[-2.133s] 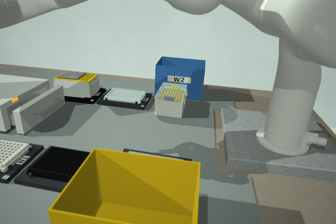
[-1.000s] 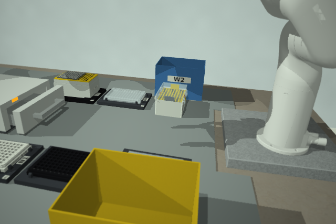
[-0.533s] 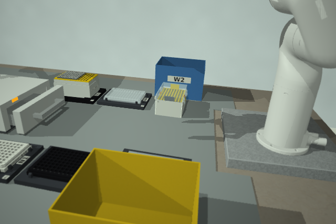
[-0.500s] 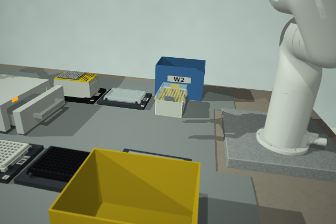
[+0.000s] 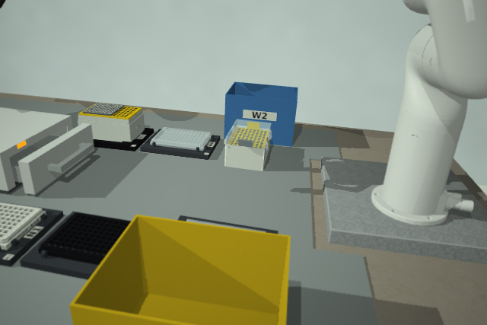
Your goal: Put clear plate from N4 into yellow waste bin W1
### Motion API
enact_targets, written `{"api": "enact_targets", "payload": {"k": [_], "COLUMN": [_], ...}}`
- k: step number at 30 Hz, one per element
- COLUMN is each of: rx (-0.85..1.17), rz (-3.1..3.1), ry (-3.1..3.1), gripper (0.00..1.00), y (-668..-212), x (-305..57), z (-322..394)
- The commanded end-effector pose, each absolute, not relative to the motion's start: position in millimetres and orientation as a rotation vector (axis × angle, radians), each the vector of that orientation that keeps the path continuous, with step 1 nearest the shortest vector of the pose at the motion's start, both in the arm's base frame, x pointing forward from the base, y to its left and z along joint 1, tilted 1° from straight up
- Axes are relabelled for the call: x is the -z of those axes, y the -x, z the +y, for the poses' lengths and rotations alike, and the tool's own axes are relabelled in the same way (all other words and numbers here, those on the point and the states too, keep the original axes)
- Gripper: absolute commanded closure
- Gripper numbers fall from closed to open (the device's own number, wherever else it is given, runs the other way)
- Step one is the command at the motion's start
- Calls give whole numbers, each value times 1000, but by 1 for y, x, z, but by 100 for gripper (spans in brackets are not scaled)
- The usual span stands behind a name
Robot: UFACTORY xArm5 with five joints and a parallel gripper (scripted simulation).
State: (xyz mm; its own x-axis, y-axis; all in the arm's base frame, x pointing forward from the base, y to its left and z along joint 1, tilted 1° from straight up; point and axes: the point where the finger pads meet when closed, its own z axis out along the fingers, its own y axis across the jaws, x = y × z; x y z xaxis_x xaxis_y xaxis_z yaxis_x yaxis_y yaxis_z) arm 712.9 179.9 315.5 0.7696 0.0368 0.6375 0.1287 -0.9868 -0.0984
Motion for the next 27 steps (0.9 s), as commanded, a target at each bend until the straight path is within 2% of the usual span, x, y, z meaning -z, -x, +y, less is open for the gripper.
{"api": "enact_targets", "payload": {"k": [1,8,11,19,22,27], "rx": [913,917,798,800,675,677], "rz": [-122,-119,-107,-104,-90,-89], "ry": [2885,2892,2949,2955,3005,3010], "gripper": [0,0,0,0,0,0], "y": [-702,-680,-670,-648,-637,-616], "x": [-316,-311,-308,-303,-301,-296], "z": [163,148,133,120,108,96]}}
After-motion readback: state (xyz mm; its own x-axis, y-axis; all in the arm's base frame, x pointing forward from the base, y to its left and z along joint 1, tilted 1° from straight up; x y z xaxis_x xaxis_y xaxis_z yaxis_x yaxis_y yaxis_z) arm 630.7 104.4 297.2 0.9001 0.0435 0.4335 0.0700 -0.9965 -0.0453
